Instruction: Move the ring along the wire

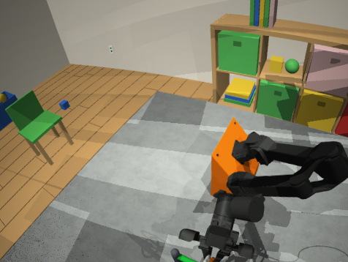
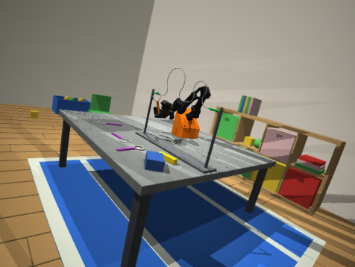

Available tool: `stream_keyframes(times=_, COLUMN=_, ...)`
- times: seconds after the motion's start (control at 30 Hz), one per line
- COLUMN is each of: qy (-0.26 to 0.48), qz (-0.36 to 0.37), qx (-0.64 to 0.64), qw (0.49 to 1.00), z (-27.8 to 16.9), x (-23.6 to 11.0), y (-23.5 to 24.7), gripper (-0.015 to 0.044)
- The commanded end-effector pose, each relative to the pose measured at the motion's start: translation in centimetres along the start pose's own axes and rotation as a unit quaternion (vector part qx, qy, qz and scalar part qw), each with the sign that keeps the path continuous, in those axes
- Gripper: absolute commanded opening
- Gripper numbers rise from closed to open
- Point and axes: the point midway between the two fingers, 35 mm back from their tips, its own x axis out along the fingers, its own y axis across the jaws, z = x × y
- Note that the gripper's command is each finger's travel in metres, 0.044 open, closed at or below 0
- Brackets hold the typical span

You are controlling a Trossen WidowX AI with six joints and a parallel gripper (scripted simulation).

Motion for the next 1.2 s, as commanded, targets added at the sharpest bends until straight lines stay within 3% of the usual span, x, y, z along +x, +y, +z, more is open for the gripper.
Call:
stream_keyframes(times=0.0, qy=0.0, qz=0.0, qx=0.0, qw=1.0, z=0.0, x=0.0, y=0.0, gripper=0.0113)
stream_keyframes(times=0.07, qy=0.0, qz=0.0, qx=0.0, qw=1.0, z=0.0, x=-0.2, y=0.0, gripper=0.016)
stream_keyframes(times=0.5, qy=0.008, qz=-0.006, qx=-0.004, qw=1.0, z=0.0, x=-4.9, y=0.0, gripper=0.016)
stream_keyframes(times=1.17, qy=0.008, qz=-0.006, qx=-0.004, qw=1.0, z=0.0, x=-5.0, y=0.0, gripper=0.016)
